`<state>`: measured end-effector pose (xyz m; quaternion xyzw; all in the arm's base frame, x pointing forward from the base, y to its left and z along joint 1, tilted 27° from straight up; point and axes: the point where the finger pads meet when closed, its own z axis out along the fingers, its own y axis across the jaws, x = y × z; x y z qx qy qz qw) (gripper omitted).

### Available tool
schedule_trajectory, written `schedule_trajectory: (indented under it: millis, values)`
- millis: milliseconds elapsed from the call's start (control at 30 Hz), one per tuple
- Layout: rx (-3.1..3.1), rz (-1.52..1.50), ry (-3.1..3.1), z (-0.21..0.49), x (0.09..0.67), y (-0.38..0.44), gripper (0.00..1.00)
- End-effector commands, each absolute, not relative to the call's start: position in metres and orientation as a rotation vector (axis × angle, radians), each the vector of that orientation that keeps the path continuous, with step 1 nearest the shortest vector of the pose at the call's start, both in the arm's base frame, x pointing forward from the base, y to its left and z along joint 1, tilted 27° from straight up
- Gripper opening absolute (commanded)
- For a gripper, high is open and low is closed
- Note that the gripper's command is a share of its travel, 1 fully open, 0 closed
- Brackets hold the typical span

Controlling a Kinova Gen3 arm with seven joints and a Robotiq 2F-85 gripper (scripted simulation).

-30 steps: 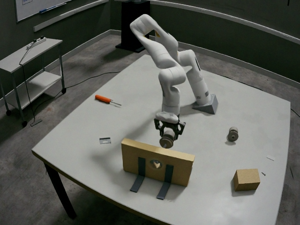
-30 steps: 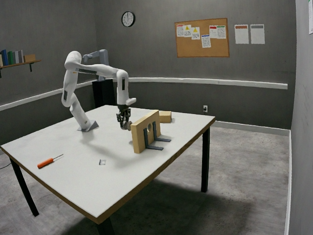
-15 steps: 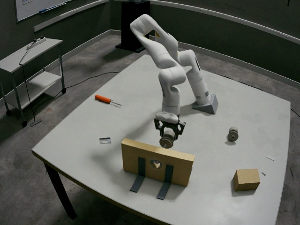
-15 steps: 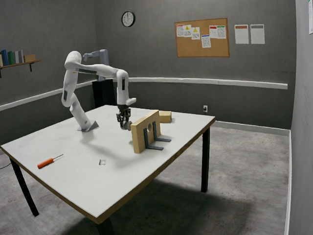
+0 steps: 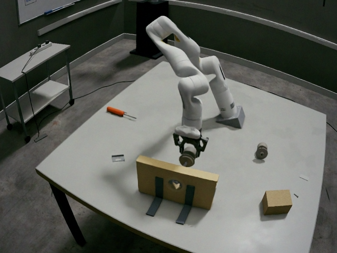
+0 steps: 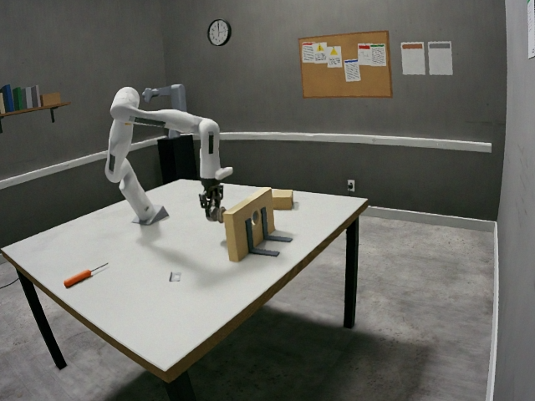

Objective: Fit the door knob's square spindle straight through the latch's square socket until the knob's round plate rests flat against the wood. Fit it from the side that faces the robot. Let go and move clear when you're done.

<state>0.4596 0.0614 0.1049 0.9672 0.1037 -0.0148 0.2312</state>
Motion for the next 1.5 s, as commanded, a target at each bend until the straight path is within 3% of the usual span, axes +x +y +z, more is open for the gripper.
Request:
schedule_trajectory:
  millis: [0,1467]
  values:
    - [2.66,-0.038,0.286,0.1056,0.46,0.0621,0.63]
    - [2.66,-0.038,0.286,0.1055,0.4694,0.0643,0.63]
